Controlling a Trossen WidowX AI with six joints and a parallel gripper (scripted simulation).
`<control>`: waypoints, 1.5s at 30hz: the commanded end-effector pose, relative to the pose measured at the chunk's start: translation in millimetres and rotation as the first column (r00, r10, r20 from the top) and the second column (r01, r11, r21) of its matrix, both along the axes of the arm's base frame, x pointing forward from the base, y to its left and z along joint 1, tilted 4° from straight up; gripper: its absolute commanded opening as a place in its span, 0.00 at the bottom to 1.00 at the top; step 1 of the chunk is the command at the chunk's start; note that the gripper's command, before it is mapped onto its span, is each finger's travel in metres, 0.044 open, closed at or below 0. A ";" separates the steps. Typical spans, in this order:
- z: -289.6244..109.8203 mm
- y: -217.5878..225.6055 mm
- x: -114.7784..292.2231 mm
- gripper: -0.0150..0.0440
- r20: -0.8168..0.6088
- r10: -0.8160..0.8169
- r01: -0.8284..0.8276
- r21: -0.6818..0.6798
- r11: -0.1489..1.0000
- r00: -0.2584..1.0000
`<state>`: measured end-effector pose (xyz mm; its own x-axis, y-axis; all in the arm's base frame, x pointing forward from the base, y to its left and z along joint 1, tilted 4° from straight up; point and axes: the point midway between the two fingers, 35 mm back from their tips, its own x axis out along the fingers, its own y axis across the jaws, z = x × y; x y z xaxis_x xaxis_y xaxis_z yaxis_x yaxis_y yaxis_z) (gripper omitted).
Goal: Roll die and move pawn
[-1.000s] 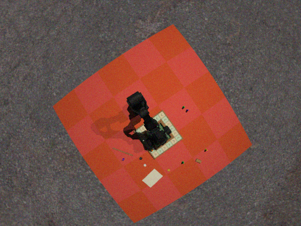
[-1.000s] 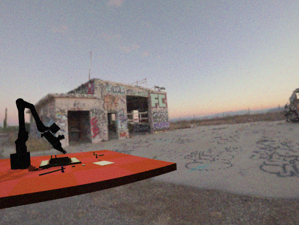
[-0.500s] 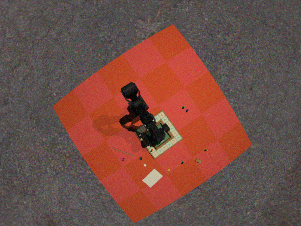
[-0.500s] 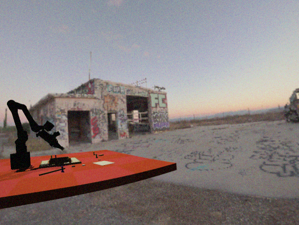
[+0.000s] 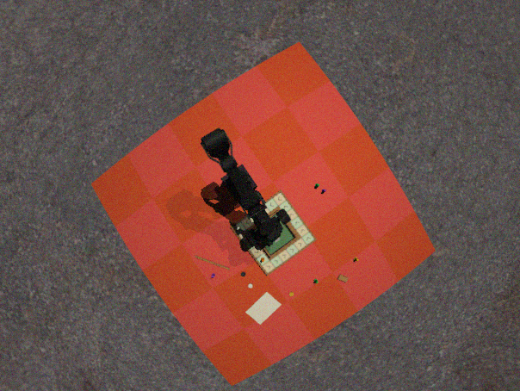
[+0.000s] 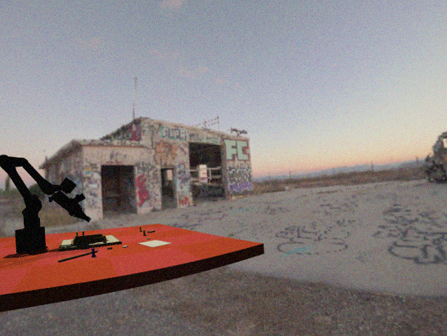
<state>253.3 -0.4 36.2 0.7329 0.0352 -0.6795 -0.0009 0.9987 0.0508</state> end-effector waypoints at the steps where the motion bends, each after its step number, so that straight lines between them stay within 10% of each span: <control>1: 0.5 0.0 0.6 0.25 0.002 0.000 0.000 0.000 1.000 1.000; 4: 0.5 0.0 0.6 0.25 0.002 0.000 0.000 0.000 1.000 1.000; 21: 40.7 -1.9 1.2 1.00 -0.009 0.006 -0.006 -0.002 1.000 1.000; 37: -0.9 0.5 20.6 1.00 -0.704 0.039 -0.043 0.012 0.999 0.709; 45: -1.9 -12.7 35.3 0.87 -0.694 -0.040 0.071 0.016 0.997 0.719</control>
